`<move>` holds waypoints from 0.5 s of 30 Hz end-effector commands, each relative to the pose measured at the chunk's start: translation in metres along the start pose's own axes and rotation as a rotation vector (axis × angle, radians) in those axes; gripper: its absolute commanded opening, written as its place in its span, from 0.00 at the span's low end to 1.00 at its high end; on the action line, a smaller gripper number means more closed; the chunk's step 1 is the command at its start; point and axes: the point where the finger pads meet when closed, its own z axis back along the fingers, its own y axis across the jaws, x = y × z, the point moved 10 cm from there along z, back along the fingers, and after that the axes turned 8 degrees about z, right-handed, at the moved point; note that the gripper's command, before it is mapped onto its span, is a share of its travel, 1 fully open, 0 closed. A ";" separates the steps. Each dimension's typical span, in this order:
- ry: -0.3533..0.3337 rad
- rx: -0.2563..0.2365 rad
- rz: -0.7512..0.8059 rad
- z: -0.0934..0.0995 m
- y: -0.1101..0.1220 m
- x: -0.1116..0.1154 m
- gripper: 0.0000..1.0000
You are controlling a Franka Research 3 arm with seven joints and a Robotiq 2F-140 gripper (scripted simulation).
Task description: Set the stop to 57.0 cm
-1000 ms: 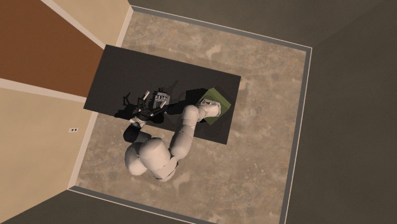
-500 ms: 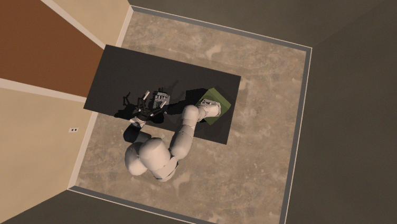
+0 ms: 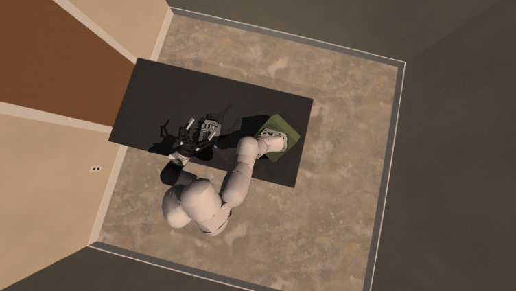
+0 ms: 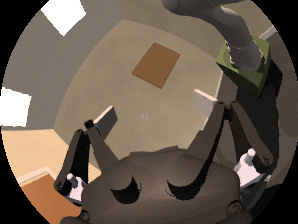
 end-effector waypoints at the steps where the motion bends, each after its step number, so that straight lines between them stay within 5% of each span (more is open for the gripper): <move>1: -0.002 0.003 0.003 0.000 0.000 0.000 1.00; 6: -0.027 0.044 0.054 -0.003 -0.002 0.003 1.00; 13: -0.144 0.179 0.235 -0.013 -0.010 0.014 1.00; 15: -0.144 0.179 0.235 -0.013 -0.010 0.014 1.00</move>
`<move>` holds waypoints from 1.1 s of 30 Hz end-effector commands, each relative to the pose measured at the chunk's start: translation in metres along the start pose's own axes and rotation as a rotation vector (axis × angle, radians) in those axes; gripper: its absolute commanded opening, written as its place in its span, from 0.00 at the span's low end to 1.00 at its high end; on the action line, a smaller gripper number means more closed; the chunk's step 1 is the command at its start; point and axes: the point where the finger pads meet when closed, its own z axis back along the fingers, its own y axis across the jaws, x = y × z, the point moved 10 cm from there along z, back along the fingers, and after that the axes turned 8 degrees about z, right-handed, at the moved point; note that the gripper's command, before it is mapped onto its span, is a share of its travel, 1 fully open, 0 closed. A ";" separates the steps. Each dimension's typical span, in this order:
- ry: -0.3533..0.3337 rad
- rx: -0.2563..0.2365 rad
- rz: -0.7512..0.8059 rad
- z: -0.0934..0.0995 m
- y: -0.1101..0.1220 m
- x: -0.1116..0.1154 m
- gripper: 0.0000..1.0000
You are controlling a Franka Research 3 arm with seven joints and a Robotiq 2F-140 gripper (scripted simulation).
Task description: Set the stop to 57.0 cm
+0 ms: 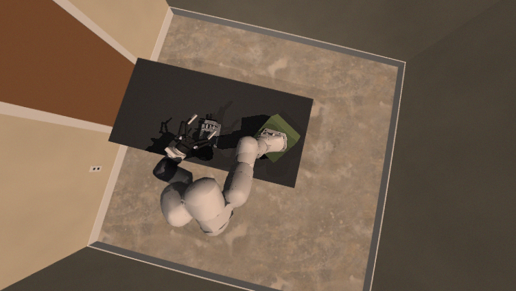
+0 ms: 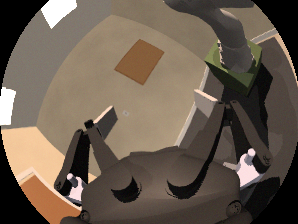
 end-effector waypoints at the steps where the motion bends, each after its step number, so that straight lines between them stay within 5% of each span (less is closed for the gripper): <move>1: -0.083 0.065 0.199 -0.002 -0.002 0.009 1.00; 17: -0.258 0.189 0.401 -0.011 -0.015 0.022 1.00; 18: -0.315 0.217 0.456 -0.013 -0.018 0.025 1.00; 21: -0.315 0.217 0.456 -0.013 -0.018 0.025 1.00; 22: -0.376 0.243 0.511 -0.016 -0.022 0.029 1.00; 26: -0.376 0.243 0.511 -0.016 -0.022 0.029 1.00; 27: -0.442 0.266 0.566 -0.018 -0.027 0.033 1.00; 33: -0.442 0.266 0.566 -0.018 -0.027 0.033 1.00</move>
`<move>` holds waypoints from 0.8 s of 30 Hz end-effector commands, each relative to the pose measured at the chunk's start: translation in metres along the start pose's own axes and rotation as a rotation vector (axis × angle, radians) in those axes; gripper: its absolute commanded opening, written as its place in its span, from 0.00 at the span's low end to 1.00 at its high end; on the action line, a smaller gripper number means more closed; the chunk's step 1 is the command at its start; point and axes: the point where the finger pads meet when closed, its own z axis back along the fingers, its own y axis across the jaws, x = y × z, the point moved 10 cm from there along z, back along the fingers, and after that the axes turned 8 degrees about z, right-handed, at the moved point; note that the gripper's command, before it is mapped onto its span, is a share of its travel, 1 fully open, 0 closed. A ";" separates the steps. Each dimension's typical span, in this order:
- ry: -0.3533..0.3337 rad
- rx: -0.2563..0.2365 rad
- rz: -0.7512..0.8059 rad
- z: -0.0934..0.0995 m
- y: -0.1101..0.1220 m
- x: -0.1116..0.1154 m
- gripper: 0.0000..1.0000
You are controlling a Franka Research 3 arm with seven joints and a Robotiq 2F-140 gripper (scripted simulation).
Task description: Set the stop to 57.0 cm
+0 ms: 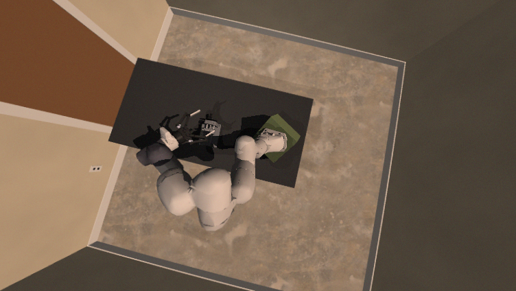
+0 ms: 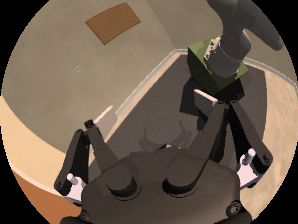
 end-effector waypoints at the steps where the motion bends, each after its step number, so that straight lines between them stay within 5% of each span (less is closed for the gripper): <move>1: -0.027 0.002 0.115 0.002 -0.002 0.003 1.00; 2: -0.092 0.018 0.176 0.000 -0.008 0.004 1.00; 6: -0.092 0.018 0.176 0.000 -0.008 0.004 1.00; 7: -0.159 0.029 0.236 -0.003 -0.015 0.005 1.00; 12: -0.159 0.029 0.236 -0.003 -0.015 0.005 1.00; 13: -0.228 0.037 0.295 -0.005 -0.022 0.005 1.00; 19: -0.228 0.037 0.295 -0.005 -0.022 0.005 1.00; 20: -0.298 0.039 0.353 -0.008 -0.029 0.006 1.00; 24: -0.298 0.039 0.353 -0.008 -0.029 0.006 1.00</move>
